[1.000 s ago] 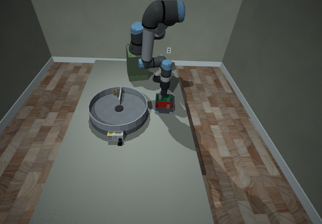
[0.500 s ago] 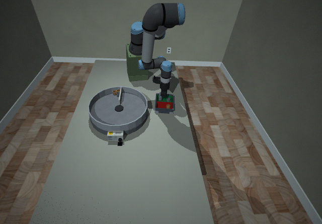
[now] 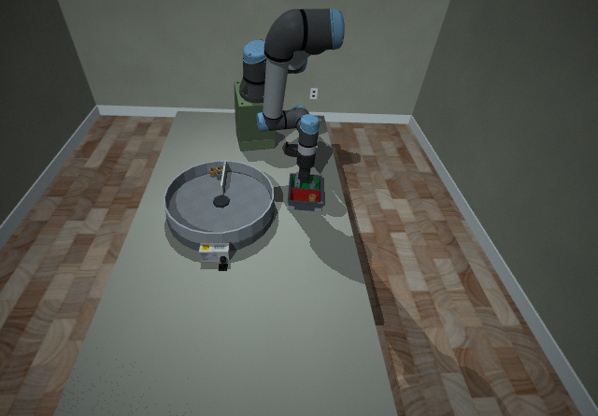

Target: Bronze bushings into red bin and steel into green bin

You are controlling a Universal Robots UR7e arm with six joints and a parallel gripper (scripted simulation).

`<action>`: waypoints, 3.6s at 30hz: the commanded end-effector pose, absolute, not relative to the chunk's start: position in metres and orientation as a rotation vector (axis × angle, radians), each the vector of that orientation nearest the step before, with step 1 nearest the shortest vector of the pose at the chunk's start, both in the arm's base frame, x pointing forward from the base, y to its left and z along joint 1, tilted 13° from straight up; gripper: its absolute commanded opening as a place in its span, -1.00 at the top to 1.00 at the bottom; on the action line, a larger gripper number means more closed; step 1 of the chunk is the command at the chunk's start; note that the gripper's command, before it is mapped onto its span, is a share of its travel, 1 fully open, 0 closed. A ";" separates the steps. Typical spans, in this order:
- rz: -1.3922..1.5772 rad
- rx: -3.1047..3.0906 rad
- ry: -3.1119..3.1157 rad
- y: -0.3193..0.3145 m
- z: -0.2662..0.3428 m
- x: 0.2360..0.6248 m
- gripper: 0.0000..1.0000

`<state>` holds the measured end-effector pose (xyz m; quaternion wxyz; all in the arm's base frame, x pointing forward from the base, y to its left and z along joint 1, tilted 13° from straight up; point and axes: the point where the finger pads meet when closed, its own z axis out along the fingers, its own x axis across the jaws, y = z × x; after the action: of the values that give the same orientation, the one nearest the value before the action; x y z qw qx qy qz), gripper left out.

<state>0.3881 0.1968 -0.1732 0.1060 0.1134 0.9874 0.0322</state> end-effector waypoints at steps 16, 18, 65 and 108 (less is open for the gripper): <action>0.096 0.334 2.907 0.197 -0.180 0.390 1.00; 0.096 0.334 2.907 0.197 -0.180 0.390 1.00; 0.096 0.334 2.907 0.197 -0.180 0.390 0.16; 0.096 0.334 2.907 0.197 -0.176 0.388 0.16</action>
<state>0.3884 0.1971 -0.1778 0.1060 0.1134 0.9873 0.0322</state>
